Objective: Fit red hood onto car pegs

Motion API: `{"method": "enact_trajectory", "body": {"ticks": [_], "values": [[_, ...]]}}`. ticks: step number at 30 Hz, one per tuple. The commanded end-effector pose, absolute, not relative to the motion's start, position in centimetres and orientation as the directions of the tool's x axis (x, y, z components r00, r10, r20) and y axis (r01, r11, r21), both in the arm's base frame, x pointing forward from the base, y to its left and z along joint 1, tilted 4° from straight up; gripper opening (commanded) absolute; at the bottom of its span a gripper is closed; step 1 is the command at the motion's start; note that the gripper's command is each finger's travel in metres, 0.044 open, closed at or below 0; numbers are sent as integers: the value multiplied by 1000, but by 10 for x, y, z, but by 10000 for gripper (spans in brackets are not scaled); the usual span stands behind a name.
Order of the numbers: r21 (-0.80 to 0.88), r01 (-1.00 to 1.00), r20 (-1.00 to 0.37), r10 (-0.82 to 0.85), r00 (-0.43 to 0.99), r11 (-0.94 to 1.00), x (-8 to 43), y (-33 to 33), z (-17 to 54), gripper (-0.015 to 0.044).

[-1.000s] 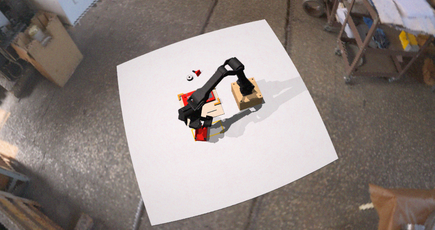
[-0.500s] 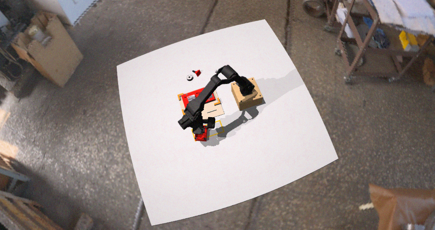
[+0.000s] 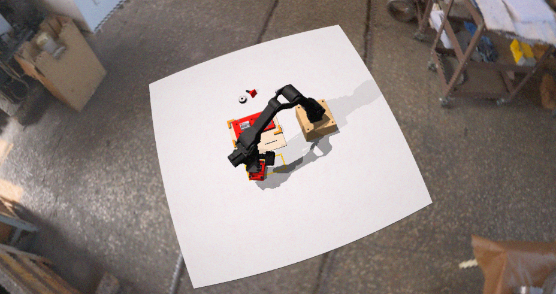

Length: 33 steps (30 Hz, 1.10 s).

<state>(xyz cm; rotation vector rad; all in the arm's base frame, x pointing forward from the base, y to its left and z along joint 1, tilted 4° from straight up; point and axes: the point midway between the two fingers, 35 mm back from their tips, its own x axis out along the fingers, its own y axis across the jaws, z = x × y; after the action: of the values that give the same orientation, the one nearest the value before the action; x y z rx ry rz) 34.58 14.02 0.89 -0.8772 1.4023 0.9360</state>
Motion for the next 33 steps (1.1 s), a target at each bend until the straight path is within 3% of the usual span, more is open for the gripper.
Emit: {"method": "enact_trajectory", "body": {"ticks": [1,33], "values": [[43,-918,-999,10,-42,393,346,140,5,440],[43,-918,-999,10,-42,393,347,141,-22,440]]}}
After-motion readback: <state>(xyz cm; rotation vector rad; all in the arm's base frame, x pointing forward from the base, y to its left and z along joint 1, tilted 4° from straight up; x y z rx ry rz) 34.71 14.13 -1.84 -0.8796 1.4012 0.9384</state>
